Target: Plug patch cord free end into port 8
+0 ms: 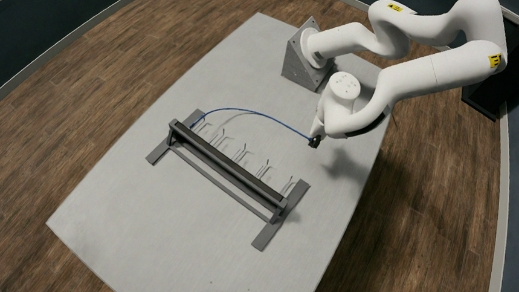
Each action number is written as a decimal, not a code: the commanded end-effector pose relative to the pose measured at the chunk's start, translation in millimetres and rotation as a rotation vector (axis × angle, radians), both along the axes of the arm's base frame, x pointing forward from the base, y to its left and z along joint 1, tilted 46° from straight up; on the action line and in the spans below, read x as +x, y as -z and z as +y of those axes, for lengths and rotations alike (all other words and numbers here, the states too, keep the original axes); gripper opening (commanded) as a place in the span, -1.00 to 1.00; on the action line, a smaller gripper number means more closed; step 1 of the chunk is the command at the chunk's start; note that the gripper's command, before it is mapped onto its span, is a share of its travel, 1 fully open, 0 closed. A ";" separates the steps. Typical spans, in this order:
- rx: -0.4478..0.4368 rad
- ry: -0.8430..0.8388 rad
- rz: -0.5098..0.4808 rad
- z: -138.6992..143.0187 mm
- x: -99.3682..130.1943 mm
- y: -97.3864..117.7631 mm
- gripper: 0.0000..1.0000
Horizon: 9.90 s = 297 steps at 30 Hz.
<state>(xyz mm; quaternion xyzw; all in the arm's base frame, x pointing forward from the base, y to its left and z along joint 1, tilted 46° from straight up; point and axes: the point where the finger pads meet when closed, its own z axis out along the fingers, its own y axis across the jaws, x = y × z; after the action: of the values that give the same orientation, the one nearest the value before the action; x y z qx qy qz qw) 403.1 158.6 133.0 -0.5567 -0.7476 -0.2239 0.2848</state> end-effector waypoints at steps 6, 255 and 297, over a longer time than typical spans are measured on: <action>0.048 0.232 0.029 -0.9 -40.2 25.5 1.00; 0.721 1.869 0.640 -163.2 81.6 43.0 -1.00; 0.721 1.869 0.640 -147.9 113.9 61.1 -1.00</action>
<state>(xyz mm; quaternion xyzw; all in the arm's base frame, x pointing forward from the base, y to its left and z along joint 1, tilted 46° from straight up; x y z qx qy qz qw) 516.4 11.2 71.5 -0.8277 0.2004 -0.4055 0.3321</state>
